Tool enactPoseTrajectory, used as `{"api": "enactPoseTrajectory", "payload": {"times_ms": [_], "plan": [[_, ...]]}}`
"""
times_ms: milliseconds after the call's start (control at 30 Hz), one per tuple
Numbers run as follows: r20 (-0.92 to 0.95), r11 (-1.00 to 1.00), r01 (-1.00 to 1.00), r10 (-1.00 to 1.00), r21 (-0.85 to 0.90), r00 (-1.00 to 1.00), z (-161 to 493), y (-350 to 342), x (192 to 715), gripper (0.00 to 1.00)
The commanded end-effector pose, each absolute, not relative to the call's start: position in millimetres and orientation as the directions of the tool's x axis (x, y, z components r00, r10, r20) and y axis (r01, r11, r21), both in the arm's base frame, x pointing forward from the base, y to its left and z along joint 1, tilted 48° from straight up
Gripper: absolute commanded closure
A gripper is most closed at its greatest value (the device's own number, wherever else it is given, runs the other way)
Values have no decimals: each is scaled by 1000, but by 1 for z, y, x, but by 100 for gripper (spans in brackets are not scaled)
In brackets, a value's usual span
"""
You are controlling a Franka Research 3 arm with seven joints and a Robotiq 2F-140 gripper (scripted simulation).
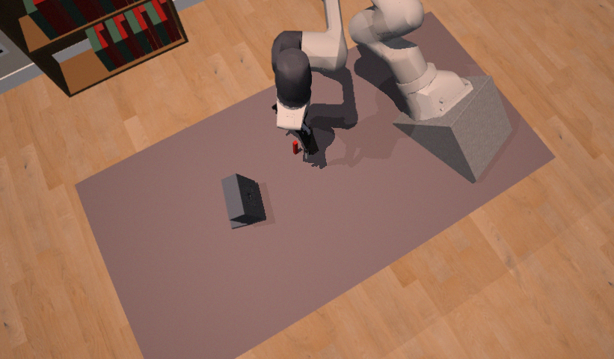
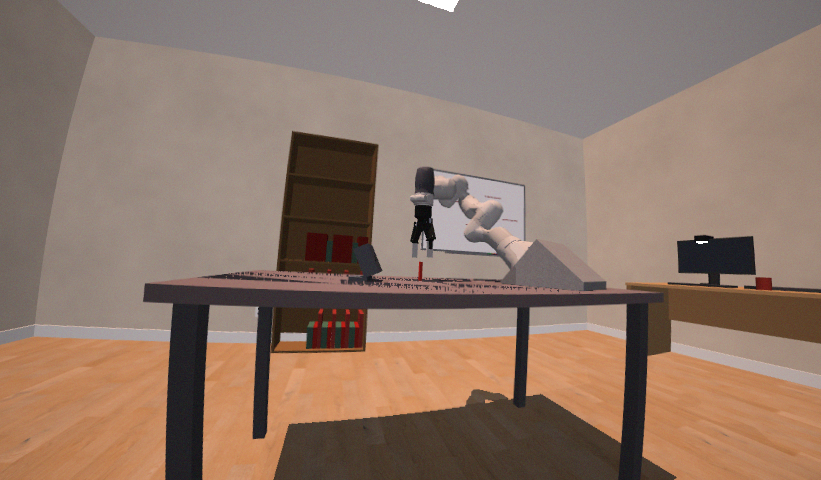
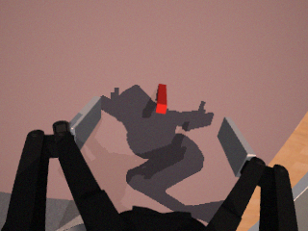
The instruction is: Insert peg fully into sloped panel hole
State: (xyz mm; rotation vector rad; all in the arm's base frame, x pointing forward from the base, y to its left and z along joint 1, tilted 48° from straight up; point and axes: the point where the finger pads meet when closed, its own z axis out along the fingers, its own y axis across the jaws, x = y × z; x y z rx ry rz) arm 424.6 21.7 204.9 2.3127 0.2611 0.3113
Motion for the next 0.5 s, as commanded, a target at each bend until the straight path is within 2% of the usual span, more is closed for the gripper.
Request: {"api": "enactPoseTrajectory", "payload": {"times_ms": [0, 467], "plan": [[154, -686, 85, 279, 723, 948, 201, 20, 429, 0], [154, -686, 85, 279, 723, 948, 187, 7, 436, 0]]}}
